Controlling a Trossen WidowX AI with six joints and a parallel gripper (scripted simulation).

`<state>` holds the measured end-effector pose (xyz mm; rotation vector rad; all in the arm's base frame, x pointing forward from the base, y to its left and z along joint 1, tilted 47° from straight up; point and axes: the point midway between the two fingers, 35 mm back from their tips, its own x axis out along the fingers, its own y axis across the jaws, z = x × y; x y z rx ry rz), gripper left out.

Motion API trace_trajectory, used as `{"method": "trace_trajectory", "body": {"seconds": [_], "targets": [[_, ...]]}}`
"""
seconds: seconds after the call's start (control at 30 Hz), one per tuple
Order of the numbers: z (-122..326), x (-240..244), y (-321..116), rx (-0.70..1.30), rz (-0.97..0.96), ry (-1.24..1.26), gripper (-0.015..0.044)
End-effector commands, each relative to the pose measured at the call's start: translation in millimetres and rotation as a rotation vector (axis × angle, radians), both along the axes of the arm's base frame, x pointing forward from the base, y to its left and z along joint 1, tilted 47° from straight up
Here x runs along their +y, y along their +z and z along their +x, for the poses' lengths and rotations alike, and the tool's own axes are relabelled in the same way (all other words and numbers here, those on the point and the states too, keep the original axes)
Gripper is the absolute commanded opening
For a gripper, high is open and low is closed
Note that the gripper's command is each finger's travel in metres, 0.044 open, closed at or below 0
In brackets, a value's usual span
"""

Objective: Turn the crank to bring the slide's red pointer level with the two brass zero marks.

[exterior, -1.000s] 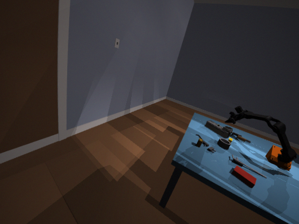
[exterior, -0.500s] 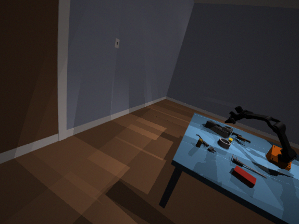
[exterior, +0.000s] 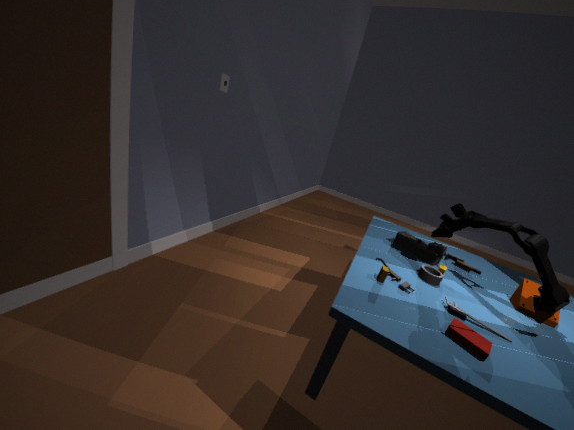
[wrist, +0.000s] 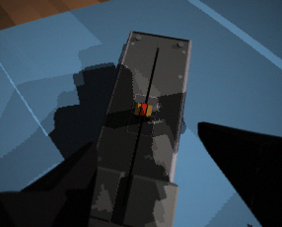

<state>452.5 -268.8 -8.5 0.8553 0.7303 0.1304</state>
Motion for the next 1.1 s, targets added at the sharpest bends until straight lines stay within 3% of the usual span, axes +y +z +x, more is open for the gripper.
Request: {"method": "trace_trajectory", "body": {"seconds": [0.0, 0.37, 0.93, 1.07], "targets": [[0.0, -0.1, 0.1, 0.0, 0.0, 0.0, 0.0283], [0.0, -0.1, 0.1, 0.0, 0.0, 0.0, 0.0], [0.0, 0.1, 0.1, 0.0, 0.001, 0.0, 0.0], [0.0, 0.1, 0.1, 0.0, 0.001, 0.0, 0.0105]]}}
